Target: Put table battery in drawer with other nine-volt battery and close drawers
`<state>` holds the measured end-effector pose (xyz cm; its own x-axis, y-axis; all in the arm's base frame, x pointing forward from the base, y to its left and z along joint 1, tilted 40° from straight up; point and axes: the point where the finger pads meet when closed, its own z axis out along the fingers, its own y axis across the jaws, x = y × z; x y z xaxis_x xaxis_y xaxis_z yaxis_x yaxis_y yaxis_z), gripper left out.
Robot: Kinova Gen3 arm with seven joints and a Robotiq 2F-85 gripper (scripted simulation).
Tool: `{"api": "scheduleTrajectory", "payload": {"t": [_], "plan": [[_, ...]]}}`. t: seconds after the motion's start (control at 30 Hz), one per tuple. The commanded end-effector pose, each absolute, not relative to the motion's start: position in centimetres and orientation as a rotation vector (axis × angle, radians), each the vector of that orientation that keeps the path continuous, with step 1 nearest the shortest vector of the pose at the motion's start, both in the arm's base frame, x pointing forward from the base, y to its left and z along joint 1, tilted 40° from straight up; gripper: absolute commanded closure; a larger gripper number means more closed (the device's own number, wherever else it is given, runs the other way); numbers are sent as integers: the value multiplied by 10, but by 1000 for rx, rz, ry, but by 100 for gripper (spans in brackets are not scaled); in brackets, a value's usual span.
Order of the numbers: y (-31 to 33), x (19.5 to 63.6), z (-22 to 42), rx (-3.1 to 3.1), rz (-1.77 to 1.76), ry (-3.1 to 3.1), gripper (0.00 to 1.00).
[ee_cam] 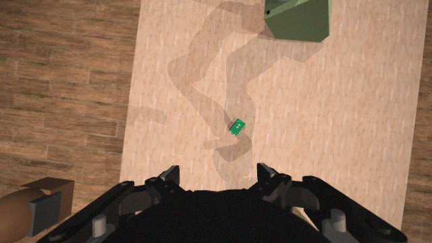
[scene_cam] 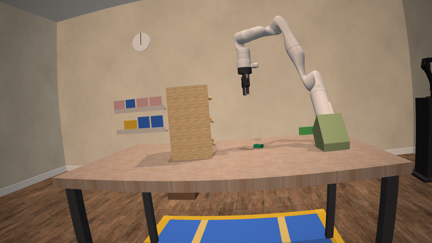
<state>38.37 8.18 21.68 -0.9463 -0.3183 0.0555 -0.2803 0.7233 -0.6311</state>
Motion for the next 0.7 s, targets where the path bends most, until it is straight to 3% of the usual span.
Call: {"api": "scheduleTrajectory", "payload": {"t": [0.0, 0.67], "plan": [[59, 394, 194, -529, -1067, 2875, 0], [54, 399, 185, -529, -1055, 2862, 0]]}}
